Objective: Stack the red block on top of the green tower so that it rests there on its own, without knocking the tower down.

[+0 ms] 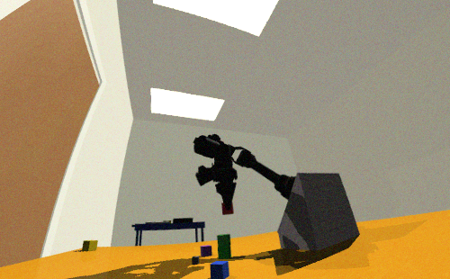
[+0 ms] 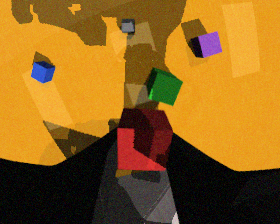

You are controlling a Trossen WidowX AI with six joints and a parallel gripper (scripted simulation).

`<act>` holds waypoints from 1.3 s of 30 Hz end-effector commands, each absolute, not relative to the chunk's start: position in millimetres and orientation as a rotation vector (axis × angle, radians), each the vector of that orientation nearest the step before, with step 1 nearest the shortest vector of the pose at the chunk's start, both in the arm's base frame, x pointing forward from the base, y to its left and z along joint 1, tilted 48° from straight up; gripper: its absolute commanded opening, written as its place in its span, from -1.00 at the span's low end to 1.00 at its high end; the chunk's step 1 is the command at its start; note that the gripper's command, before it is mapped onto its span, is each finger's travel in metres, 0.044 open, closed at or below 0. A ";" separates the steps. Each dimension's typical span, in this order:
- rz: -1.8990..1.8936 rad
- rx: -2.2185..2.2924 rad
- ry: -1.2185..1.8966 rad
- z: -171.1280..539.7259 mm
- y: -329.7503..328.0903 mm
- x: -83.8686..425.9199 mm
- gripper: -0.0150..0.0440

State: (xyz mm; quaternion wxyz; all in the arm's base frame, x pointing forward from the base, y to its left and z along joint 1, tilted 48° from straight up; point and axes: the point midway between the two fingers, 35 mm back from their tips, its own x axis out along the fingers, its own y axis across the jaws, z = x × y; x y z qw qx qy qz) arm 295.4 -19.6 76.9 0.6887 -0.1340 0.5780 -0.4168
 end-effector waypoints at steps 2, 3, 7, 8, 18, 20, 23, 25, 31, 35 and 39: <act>-0.945 -0.308 1.284 98.6 -40.8 303.4 -0.49; -0.945 -0.308 1.284 98.6 -40.8 303.4 -0.49; -0.945 -0.308 1.284 96.3 -43.2 303.4 -0.49; -0.945 -0.308 1.284 93.4 -46.3 303.3 -0.49; -0.946 -0.309 1.283 77.9 -63.2 302.2 -0.49; -0.946 -0.309 1.283 73.5 -68.1 302.1 -0.49; -0.946 -0.309 1.283 65.7 -77.0 301.6 -0.49; -0.947 -0.309 1.283 62.0 -81.4 301.1 -0.49; -0.947 -0.310 1.283 61.6 -81.8 301.0 -0.49; -0.947 -0.310 1.283 61.5 -82.0 301.0 -0.49; -0.947 -0.310 1.283 61.5 -82.0 301.0 -0.49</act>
